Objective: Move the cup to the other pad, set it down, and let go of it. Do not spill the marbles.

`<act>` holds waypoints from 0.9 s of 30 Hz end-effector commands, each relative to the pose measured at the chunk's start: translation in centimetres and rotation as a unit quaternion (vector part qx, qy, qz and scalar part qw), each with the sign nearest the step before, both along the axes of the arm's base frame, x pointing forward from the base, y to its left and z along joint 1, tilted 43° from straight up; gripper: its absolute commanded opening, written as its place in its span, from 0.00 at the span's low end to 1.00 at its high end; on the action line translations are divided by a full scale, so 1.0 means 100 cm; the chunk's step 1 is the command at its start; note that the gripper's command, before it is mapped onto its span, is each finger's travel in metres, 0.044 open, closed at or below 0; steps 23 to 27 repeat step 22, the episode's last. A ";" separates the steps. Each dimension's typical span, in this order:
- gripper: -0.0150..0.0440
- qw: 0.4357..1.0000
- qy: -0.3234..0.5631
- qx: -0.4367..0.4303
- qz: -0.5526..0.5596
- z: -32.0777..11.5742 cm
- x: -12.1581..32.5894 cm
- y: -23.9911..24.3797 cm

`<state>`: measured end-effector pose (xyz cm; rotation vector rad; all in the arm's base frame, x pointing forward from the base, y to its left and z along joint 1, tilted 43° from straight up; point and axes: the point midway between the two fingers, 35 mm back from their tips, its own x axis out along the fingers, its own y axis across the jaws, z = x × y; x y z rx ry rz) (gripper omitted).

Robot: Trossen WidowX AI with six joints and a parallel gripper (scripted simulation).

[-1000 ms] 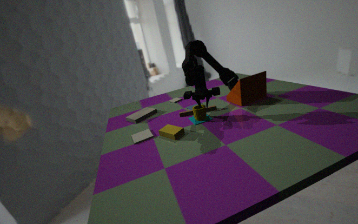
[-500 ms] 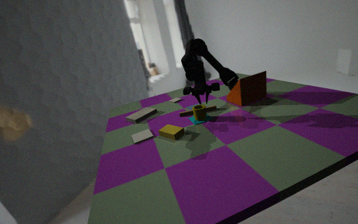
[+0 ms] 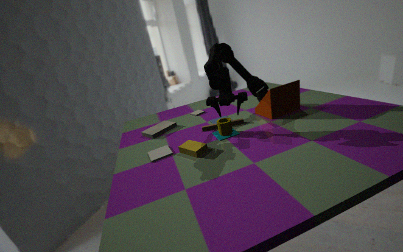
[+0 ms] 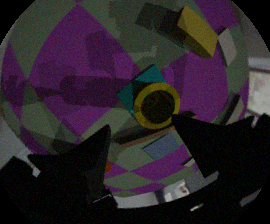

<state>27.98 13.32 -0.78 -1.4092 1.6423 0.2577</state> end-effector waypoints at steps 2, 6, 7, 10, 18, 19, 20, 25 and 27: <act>1.00 1.000 -0.002 0.002 0.000 0.008 0.000 0.008; 1.00 1.000 -0.003 0.003 -0.001 0.019 -0.001 0.018; 1.00 1.000 -0.003 0.004 -0.001 0.022 -0.001 0.021; 1.00 1.000 -0.003 0.005 -0.001 0.030 -0.002 0.028; 1.00 1.000 -0.004 0.006 -0.002 0.049 -0.006 0.041; 1.00 1.000 -0.004 0.006 -0.002 0.049 -0.006 0.041; 1.00 1.000 -0.004 0.006 -0.002 0.049 -0.007 0.041; 1.00 1.000 -0.002 0.003 0.001 0.045 -0.006 0.038; 1.00 1.000 -0.002 0.003 0.001 0.045 -0.006 0.038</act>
